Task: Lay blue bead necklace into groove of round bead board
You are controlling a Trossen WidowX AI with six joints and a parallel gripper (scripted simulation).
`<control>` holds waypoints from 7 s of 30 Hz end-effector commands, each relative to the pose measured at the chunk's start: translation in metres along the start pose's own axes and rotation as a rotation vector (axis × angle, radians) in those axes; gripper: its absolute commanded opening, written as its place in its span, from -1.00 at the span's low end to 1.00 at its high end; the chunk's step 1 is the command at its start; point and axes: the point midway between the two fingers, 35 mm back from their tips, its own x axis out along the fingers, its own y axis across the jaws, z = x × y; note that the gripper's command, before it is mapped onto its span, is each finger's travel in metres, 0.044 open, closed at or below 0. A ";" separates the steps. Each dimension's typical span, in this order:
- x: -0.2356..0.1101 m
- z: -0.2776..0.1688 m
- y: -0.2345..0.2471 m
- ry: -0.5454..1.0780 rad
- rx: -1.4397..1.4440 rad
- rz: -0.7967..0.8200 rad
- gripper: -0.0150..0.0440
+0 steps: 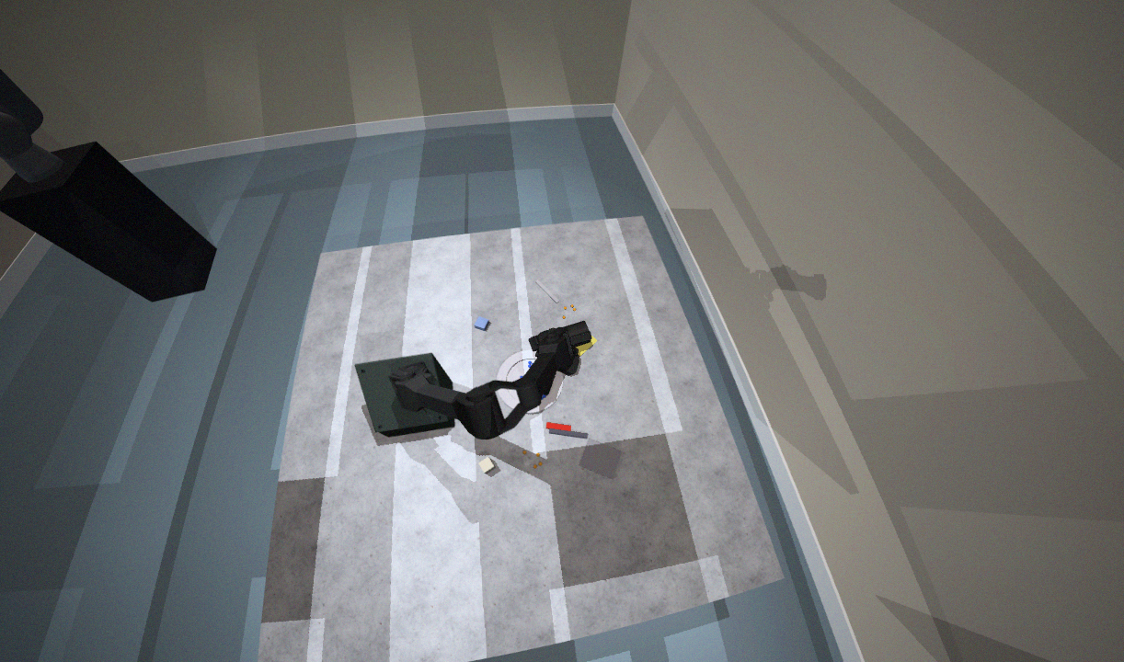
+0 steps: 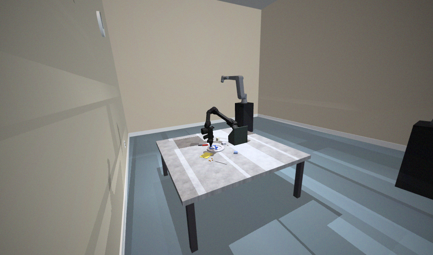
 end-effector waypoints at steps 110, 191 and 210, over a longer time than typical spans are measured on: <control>0.026 0.002 0.008 0.008 -0.004 -0.002 1.00; 0.032 -0.007 0.006 0.007 -0.207 0.003 -0.49; 0.026 -0.007 0.018 0.009 -0.213 -0.001 -0.49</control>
